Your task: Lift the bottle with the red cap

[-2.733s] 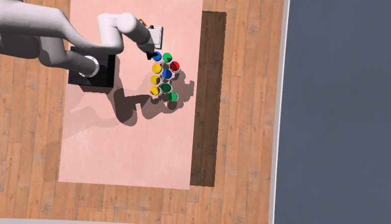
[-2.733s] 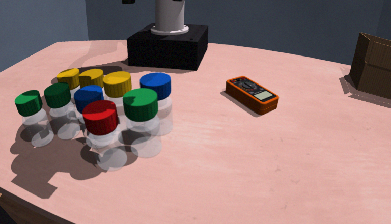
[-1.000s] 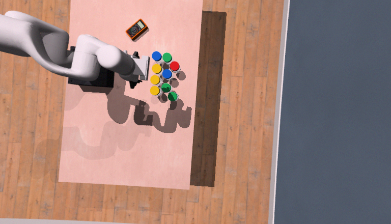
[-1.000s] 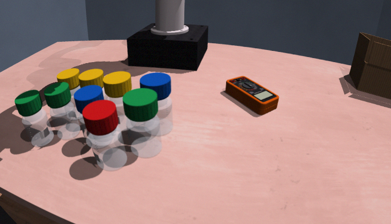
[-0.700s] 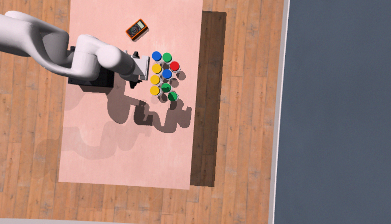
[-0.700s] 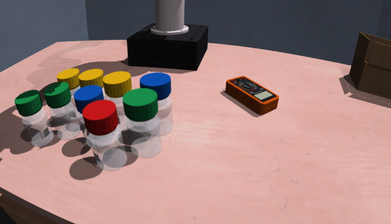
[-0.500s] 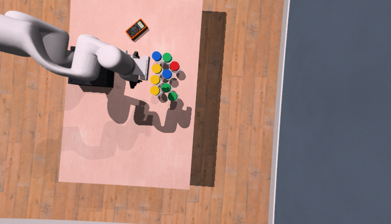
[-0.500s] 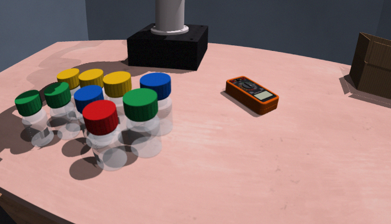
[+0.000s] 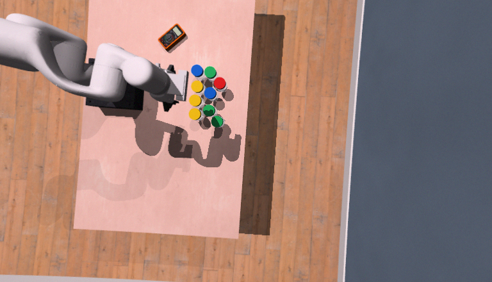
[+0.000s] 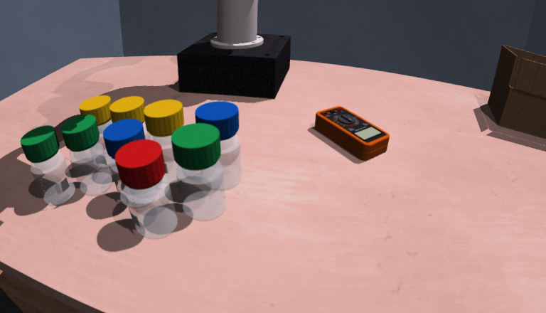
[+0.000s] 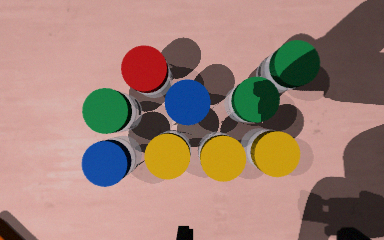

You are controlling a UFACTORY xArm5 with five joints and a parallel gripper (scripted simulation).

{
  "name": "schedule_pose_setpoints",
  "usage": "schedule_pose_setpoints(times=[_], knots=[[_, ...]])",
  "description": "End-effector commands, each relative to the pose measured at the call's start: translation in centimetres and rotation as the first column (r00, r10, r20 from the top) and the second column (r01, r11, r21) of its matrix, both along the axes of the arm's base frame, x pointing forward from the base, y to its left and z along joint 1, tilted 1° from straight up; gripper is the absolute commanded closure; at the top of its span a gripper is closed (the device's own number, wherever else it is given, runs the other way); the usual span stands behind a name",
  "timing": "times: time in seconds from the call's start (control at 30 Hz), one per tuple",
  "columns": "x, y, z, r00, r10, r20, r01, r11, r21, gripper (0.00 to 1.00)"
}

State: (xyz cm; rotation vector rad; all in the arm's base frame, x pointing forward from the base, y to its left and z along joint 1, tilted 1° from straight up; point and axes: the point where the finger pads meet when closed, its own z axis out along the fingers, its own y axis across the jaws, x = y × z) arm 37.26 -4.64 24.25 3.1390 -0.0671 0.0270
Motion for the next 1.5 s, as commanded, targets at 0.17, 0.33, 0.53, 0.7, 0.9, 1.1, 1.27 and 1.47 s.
schedule_pose_setpoints(times=[0.17,0.33,0.53,0.7,0.9,1.1,1.27,1.47], knots=[[0.1,0.0,0.2,1.0,0.0,0.005,0.0,1.0,-0.001,0.21],[0.1,0.0,0.2,1.0,0.0,0.005,0.0,1.0,-0.001,0.21],[0.5,0.1,0.1,1.0,0.001,0.007,-0.001,1.0,-0.004,0.21],[1.5,0.5,0.0,1.0,0.004,0.007,-0.004,1.0,-0.004,0.21],[4.1,1.6,-0.5,1.0,0.011,0.005,-0.011,1.0,-0.003,0.21],[6.5,2.7,-1.1,1.0,0.018,0.003,-0.018,1.0,-0.002,0.21],[8.8,3.9,-1.9,1.0,0.024,0.001,-0.024,1.0,-0.002,0.21],[11.8,5.9,-3.5,0.999,0.033,-0.001,-0.033,0.999,-0.001,0.21]])
